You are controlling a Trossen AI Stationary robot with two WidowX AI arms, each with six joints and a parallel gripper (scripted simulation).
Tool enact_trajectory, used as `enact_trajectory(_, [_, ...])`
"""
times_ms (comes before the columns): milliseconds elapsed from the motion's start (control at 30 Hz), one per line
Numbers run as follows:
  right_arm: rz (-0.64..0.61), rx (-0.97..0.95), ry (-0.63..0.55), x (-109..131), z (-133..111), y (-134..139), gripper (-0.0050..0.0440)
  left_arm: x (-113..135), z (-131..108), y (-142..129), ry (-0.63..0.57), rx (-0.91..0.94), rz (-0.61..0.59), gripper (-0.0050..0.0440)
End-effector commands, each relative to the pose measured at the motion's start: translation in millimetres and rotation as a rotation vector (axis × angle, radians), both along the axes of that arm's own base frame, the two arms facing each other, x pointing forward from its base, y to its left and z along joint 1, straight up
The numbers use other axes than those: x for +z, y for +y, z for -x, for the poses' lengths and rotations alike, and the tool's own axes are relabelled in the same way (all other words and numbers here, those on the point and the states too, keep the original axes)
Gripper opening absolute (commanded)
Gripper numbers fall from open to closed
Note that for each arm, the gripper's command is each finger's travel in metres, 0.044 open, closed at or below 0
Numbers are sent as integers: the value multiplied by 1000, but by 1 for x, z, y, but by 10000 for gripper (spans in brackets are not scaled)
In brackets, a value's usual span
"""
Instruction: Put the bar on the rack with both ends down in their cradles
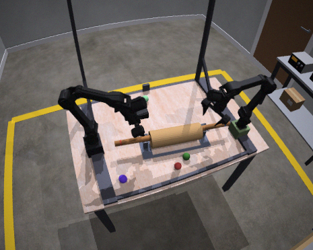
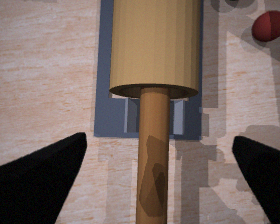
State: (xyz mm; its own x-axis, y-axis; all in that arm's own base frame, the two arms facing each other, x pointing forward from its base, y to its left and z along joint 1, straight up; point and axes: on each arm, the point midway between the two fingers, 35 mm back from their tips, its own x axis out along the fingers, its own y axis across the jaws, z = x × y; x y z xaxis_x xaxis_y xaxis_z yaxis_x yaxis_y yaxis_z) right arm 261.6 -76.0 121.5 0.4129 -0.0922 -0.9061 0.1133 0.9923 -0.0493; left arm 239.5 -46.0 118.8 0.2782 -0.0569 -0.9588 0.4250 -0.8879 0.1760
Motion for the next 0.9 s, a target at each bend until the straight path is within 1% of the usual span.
enact_trajectory(0, [21,7,-75,10,-7,3,440,7,-8,2,-76,133,43,440])
enact_trajectory(367, [60,26,-277,36,-32,11,440,28,-39,5,-264,557,279,440])
enact_trajectory(467, [61,21,-263,35,-33,8,440,27,-38,4,-255,541,270,440])
enact_trajectory(533, [64,26,-289,38,-34,10,440,31,-41,5,-279,587,304,440])
enact_trajectory(633, [71,36,-362,49,-40,15,440,41,-50,8,-337,725,405,440])
enact_trajectory(867, [82,49,-490,70,-51,23,440,61,-64,12,-425,947,613,440])
